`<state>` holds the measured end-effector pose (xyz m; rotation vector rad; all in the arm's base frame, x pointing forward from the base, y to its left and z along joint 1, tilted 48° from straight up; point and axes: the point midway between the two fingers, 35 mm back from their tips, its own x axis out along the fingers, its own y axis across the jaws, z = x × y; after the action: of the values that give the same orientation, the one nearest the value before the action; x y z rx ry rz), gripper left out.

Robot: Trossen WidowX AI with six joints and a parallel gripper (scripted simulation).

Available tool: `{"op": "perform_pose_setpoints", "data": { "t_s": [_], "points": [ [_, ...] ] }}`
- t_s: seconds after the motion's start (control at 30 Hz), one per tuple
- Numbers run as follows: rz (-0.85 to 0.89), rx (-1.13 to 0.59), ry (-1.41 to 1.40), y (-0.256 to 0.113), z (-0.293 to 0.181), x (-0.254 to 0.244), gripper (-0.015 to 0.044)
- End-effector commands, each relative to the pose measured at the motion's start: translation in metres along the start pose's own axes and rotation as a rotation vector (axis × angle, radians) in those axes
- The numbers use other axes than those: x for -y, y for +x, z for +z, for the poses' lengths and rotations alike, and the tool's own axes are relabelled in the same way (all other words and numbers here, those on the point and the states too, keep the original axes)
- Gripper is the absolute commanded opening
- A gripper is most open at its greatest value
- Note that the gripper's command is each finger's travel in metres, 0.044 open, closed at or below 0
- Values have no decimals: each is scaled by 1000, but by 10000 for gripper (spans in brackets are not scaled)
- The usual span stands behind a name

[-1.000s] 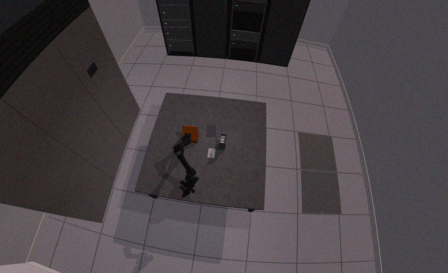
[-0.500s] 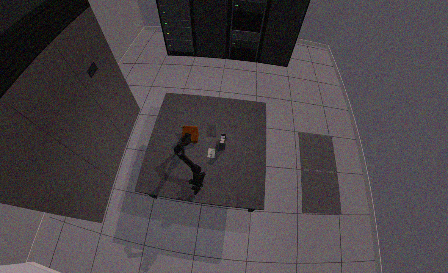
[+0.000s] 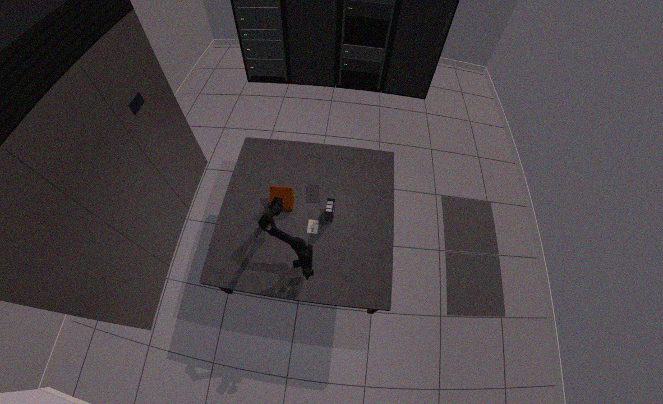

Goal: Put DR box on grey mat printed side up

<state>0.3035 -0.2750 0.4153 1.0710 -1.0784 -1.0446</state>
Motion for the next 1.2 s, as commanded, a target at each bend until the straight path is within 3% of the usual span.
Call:
{"op": "perform_pose_setpoints", "data": {
  "t_s": [0.0, 0.6, 1.17],
  "points": [
    [-31, -93, -101, -15, -30, 18, 0],
    [-54, -413, -553, -107, -121, 75, 0],
    [58, -671, -1022, -212, -168, 127, 0]
  ]
}}
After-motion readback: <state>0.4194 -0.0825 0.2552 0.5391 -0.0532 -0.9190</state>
